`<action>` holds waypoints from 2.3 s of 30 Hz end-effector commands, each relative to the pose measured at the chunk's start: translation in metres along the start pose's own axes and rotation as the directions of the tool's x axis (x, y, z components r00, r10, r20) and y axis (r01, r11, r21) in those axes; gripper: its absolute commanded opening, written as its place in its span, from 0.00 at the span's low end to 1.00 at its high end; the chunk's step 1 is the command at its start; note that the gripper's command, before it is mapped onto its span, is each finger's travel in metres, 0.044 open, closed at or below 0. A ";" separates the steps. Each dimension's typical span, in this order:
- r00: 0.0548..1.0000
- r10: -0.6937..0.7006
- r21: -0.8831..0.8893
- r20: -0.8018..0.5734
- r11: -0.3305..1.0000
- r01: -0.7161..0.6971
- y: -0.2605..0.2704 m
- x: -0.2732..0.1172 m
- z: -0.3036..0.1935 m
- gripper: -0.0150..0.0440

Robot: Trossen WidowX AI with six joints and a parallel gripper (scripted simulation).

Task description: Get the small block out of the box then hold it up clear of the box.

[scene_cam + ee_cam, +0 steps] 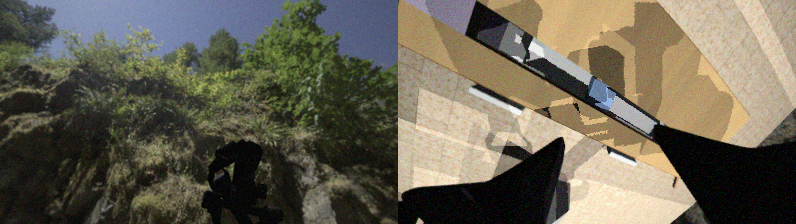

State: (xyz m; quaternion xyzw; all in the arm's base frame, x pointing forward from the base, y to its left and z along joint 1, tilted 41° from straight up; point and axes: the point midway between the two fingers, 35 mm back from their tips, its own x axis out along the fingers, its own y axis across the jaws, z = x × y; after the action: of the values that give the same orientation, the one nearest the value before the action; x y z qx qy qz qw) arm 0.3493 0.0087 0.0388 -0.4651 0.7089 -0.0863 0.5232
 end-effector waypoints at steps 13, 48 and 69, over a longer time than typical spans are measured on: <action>0.979 -0.129 -0.755 -0.160 0.655 -0.037 0.057 -0.007 0.009 0.93; 0.979 -0.129 -0.755 -0.159 0.655 -0.036 0.062 0.039 0.017 0.93; 0.980 -0.129 -0.748 -0.155 0.663 -0.031 0.065 0.062 0.020 0.93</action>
State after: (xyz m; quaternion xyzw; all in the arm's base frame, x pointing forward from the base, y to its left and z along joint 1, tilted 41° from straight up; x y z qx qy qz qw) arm 0.3275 0.0043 -0.0510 -0.6463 0.7169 0.1527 0.2120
